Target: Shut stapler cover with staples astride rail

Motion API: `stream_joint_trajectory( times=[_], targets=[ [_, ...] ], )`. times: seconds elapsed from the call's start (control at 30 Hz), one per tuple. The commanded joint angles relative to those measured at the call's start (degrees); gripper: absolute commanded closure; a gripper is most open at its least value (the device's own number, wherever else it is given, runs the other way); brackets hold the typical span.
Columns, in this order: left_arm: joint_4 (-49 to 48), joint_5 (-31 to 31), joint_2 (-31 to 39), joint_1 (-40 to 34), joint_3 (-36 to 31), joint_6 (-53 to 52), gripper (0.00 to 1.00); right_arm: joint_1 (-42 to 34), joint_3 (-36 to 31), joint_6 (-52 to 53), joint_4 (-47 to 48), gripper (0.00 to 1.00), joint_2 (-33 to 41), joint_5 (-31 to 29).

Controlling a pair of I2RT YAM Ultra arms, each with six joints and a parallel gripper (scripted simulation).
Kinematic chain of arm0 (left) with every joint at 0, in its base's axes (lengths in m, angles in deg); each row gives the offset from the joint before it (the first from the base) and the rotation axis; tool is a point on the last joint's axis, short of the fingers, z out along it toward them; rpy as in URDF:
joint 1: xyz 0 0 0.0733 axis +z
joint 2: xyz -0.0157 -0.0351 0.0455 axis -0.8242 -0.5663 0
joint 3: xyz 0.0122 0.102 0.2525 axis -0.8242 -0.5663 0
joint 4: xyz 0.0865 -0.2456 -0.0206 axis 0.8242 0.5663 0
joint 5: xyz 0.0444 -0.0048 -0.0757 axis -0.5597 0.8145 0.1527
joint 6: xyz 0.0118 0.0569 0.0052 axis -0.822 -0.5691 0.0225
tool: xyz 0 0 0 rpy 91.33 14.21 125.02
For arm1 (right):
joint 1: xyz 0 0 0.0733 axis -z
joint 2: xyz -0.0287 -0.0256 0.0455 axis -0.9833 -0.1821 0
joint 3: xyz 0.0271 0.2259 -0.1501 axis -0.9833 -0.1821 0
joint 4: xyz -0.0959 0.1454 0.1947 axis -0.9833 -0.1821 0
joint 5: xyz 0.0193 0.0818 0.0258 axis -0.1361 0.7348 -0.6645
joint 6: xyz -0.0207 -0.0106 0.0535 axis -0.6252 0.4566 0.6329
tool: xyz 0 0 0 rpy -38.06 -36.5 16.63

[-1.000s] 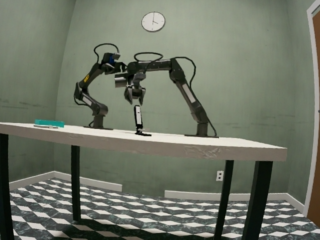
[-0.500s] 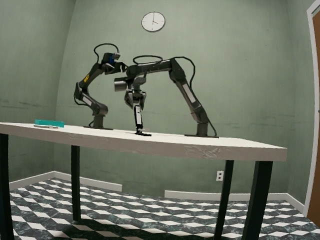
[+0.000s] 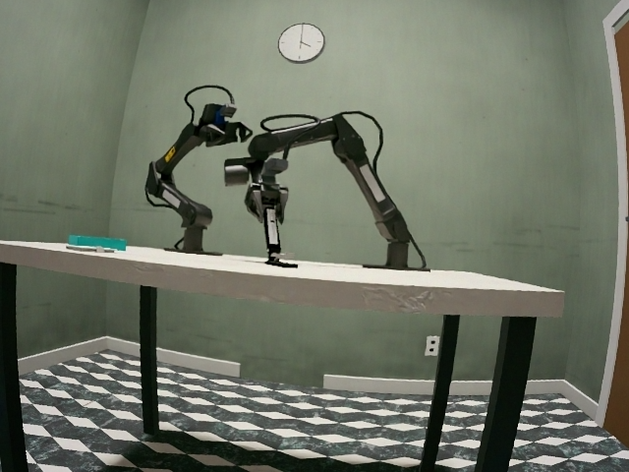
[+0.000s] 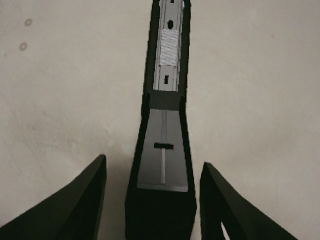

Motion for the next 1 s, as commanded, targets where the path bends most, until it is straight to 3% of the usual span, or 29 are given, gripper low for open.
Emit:
stream_joint_trajectory(
  times=[0.0, 0.37, 0.4, 0.93, 0.97],
  targets=[
    [-2.4, -1.3, 2.5, 1.0, -1.2, -1.3, 0.5, -0.6, 1.1, 0.0, -1.2, 0.0, 0.0, -0.4],
    [-2.0, -1.3, 2.6, 1.0, -1.1, -1.4, 0.5, -0.6, 1.1, 0.0, -1.2, 0.0, 0.0, -0.4],
    [-2.0, -1.3, 2.6, 1.0, -1.1, -1.3, 0.58, -0.6, 1.1, 0.0, -1.2, 0.0, 0.0, -0.4],
    [-1.1, -0.8, 2.1, 0.5, -0.7, -0.7, 0.76, -0.6, 1.1, 0.0, -1.2, 0.0, 0.0, -0.4],
    [-1.1, -0.8, 2.1, 0.5, -0.7, -0.7, 0.87, -0.6, 1.1, 0.0, -1.2, 0.0, 0.0, -0.4]
  ],
)
